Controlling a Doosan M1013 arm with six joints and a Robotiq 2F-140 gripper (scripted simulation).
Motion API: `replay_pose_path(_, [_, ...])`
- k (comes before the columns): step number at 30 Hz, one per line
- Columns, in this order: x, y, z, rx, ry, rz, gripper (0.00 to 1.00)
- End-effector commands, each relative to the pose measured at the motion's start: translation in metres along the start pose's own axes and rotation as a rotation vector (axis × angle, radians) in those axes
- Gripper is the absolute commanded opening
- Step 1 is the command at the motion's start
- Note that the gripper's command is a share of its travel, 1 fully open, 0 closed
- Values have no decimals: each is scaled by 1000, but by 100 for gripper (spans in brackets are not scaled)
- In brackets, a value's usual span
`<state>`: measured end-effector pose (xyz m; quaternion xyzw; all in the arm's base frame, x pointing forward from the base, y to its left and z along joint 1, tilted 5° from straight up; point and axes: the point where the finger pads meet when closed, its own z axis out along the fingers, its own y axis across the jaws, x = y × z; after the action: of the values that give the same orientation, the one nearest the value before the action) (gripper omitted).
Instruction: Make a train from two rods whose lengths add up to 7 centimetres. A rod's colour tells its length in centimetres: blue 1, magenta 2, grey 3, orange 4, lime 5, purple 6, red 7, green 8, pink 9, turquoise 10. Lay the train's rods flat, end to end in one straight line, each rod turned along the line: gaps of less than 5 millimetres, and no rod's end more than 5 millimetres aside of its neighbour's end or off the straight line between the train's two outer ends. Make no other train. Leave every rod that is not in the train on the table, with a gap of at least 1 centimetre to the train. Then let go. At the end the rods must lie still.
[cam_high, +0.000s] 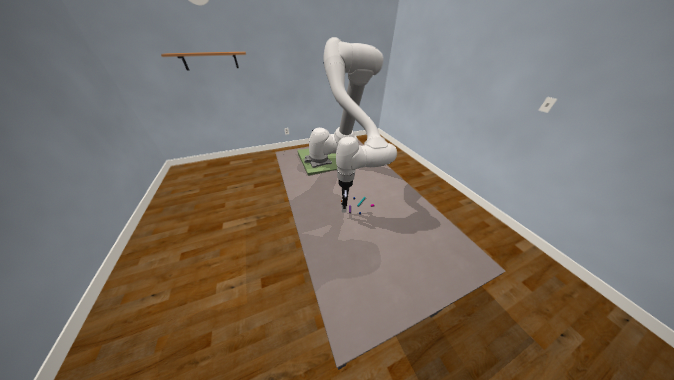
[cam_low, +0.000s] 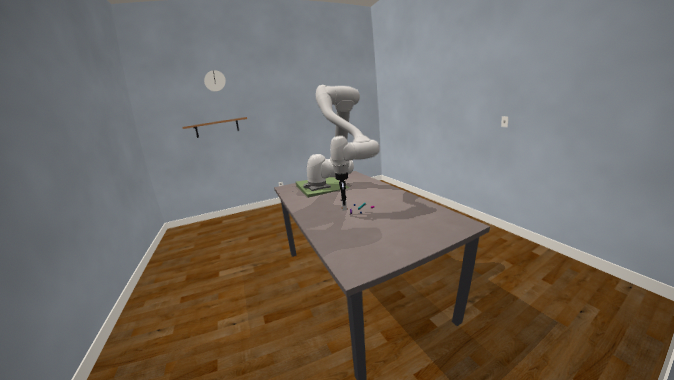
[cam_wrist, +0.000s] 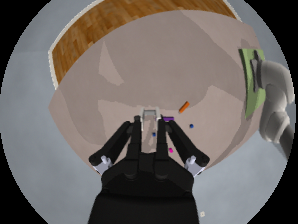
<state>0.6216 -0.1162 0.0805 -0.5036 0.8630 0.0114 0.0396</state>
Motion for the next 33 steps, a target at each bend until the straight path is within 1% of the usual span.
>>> replay_pose_path(1, [0, 0, -19, -1, 0, 0, 16])
replay_pose_path(5, [0, 0, -45, -1, 0, 0, 16])
replay_pose_path(8, [0, 0, -54, -1, 0, 0, 16])
replay_pose_path(20, [1, 1, -56, -1, 0, -3, 16])
replay_pose_path(21, [8, 3, -57, -1, 0, -18, 16])
replay_pose_path(23, [39, 18, -57, -1, 0, -94, 16])
replay_pose_path(31, [91, 48, -57, -1, 0, -231, 16])
replay_pose_path(33, [93, 49, -57, -1, 0, -236, 16])
